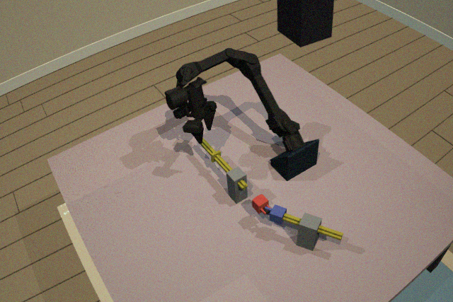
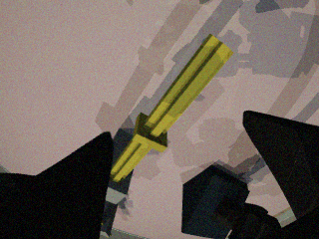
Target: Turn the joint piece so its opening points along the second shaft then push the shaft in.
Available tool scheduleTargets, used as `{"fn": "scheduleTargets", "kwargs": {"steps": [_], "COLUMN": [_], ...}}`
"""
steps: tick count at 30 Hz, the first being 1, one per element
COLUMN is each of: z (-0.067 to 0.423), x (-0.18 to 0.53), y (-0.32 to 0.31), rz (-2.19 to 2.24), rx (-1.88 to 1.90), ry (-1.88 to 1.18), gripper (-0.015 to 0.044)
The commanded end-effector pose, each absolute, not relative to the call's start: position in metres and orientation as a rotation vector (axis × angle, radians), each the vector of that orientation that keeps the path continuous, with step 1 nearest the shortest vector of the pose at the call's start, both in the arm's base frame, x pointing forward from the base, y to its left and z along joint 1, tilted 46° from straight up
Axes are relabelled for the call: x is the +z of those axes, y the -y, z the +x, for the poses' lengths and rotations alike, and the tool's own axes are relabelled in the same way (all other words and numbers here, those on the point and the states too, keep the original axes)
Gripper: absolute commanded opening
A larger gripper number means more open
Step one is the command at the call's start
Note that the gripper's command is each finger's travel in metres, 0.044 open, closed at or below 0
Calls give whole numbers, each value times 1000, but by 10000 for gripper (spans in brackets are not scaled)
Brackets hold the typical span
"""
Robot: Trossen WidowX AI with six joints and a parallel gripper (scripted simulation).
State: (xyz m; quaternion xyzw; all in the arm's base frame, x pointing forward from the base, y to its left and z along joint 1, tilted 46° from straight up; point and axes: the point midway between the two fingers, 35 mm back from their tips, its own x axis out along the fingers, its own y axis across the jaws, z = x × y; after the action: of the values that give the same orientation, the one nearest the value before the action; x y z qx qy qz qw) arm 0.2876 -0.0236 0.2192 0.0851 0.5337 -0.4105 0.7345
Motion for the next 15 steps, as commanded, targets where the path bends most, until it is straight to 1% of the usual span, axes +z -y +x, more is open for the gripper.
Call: {"fn": "scheduleTargets", "kwargs": {"steps": [1,15], "z": [287,288], "x": [211,182], "y": [31,56], "rz": [241,501], "rx": [-980,-1224], "ry": [-1098,-726], "gripper": [440,440]}}
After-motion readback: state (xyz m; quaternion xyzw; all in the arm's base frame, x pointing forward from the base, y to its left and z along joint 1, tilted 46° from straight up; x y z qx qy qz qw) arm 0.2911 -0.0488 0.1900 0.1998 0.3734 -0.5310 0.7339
